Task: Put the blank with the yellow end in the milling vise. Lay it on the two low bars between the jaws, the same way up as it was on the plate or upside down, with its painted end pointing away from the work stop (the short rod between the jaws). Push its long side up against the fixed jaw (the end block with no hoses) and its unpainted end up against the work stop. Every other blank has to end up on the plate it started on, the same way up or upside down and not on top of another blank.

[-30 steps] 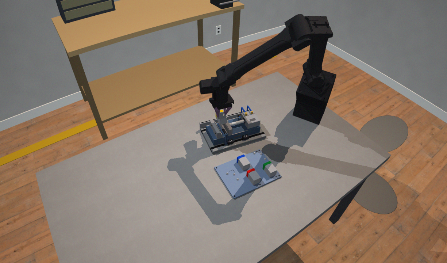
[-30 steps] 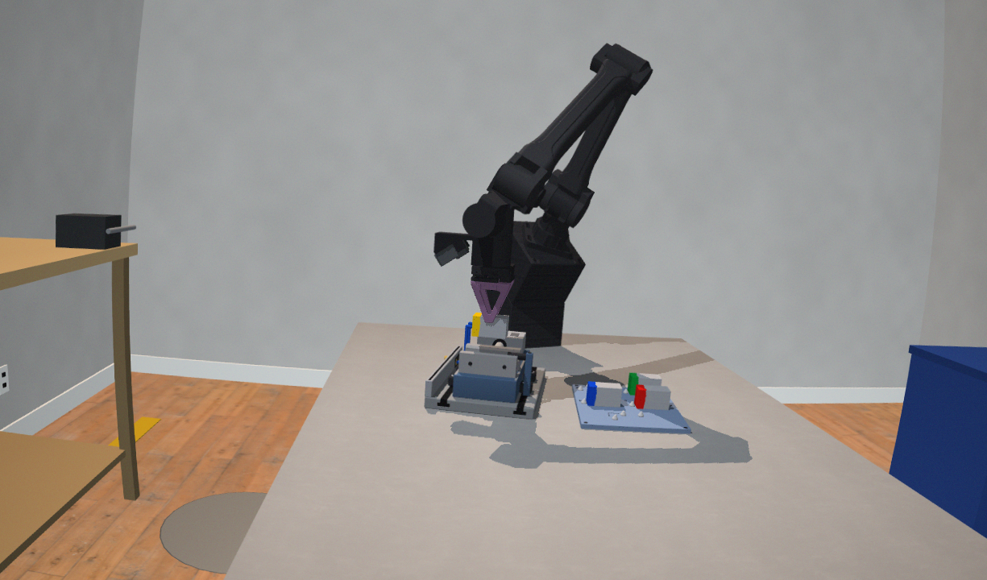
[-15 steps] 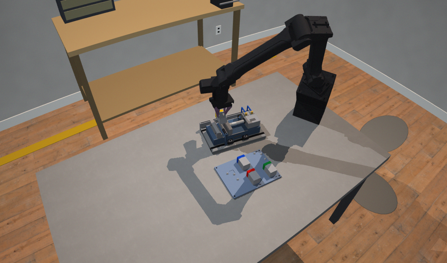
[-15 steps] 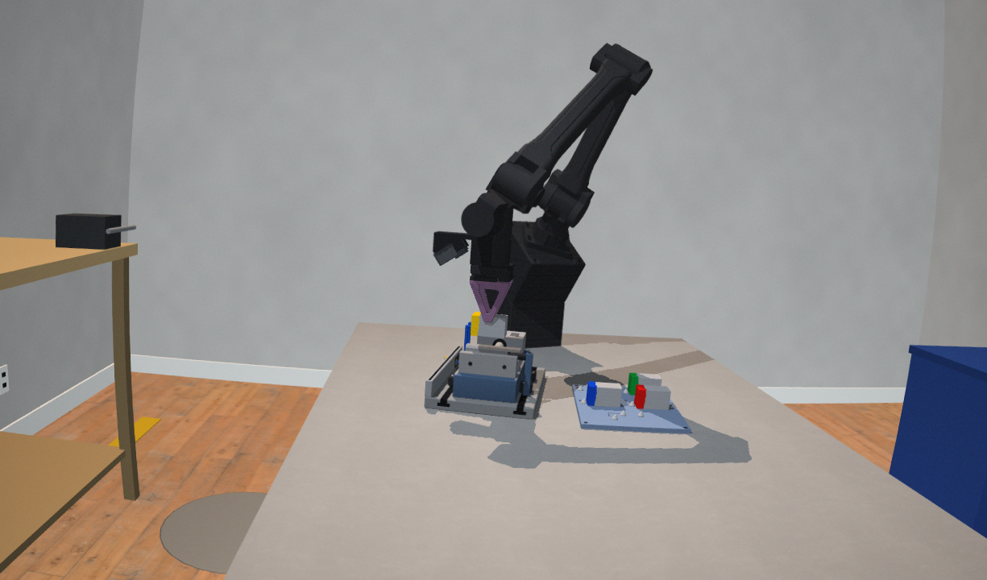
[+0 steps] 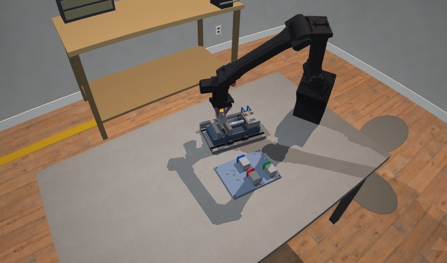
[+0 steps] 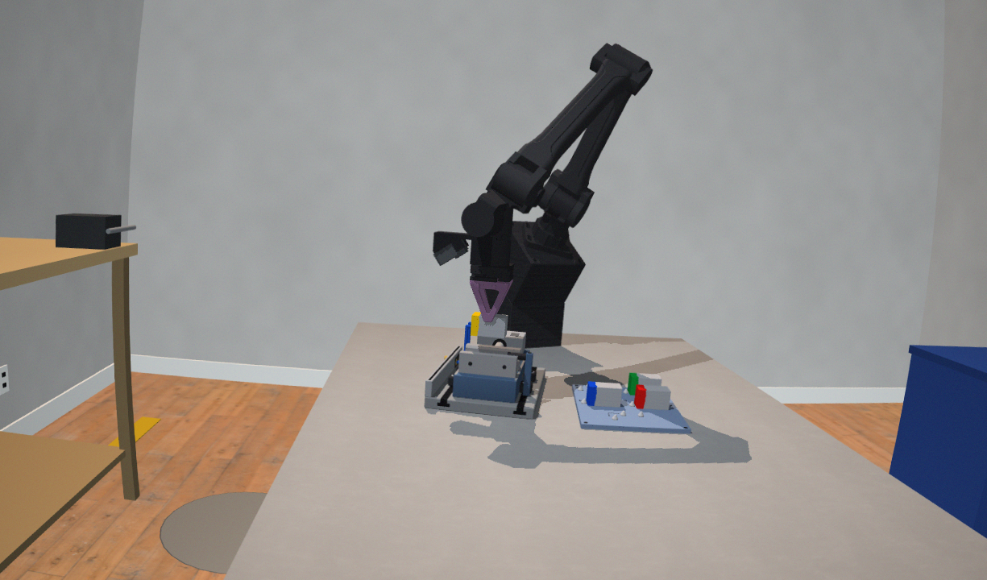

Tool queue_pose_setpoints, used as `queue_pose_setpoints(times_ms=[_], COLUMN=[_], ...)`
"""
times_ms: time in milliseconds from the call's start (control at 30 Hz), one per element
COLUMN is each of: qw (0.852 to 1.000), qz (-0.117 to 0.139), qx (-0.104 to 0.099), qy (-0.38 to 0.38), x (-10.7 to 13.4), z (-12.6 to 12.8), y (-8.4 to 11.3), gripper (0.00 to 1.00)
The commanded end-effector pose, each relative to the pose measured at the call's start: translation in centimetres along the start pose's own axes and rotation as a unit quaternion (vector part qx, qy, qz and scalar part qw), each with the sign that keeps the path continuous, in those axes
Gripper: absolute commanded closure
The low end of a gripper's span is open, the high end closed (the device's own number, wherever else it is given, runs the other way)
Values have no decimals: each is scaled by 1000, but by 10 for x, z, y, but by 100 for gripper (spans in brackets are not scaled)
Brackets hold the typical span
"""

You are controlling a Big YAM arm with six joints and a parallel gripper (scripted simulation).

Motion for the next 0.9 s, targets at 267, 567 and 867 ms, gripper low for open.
queue_pose_setpoints(times_ms=[267, 567, 867], qw=[1000, 1000, 1000], qz=[-1, -3, -4], qx=[-7, -15, -18], qy=[8, 12, 13], x=[2, 3, 4], z=[10, 17, 19], y=[7, 13, 17], gripper=[100, 100, 100])
Point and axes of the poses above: the point where the finger pads meet when closed, its own y axis back along the fingers, its own z axis across the jaws, x = y × z, the point moved 10 cm from there along y, back along the fingers, and after that the axes turned 1 degree about -y, right-handed, at the moved point
